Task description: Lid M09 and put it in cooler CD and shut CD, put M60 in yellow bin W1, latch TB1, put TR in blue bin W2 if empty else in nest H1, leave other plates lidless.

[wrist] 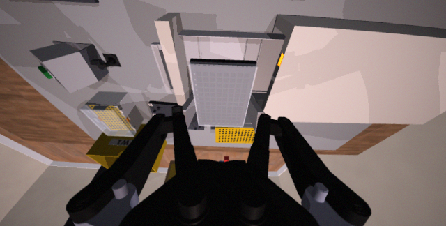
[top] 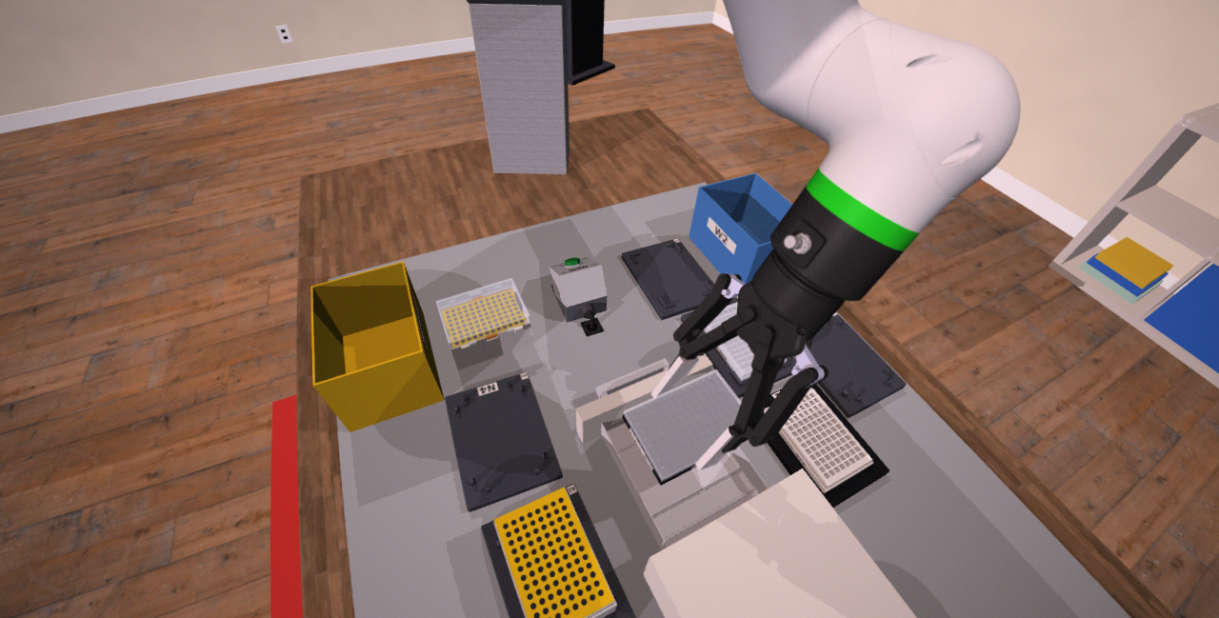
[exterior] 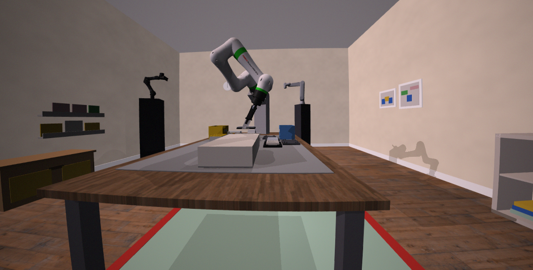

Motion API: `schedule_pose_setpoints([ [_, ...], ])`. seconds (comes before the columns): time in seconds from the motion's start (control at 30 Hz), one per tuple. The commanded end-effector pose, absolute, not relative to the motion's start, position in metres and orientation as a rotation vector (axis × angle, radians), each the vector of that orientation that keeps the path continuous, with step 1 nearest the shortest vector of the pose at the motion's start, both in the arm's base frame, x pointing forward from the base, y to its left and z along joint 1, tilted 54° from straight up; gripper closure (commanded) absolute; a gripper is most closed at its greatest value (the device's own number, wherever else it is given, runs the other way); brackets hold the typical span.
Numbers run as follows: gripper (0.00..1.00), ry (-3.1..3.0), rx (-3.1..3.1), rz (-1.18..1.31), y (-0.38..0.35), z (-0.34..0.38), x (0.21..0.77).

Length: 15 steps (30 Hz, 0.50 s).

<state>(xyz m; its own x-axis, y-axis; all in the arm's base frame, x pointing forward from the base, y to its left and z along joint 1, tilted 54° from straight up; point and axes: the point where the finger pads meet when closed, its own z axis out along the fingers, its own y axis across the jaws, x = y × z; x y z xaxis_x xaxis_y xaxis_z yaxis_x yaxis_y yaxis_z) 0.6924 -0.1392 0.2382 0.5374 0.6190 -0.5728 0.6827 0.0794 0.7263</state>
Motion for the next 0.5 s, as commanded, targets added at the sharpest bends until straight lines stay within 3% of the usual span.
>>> schedule_pose_setpoints([
  [0.0,1.0,1.133,1.6,-0.067,-0.142,0.235,0.696],
  [0.47,1.0,1.133,1.6,-0.067,-0.149,0.226,0.707],
])
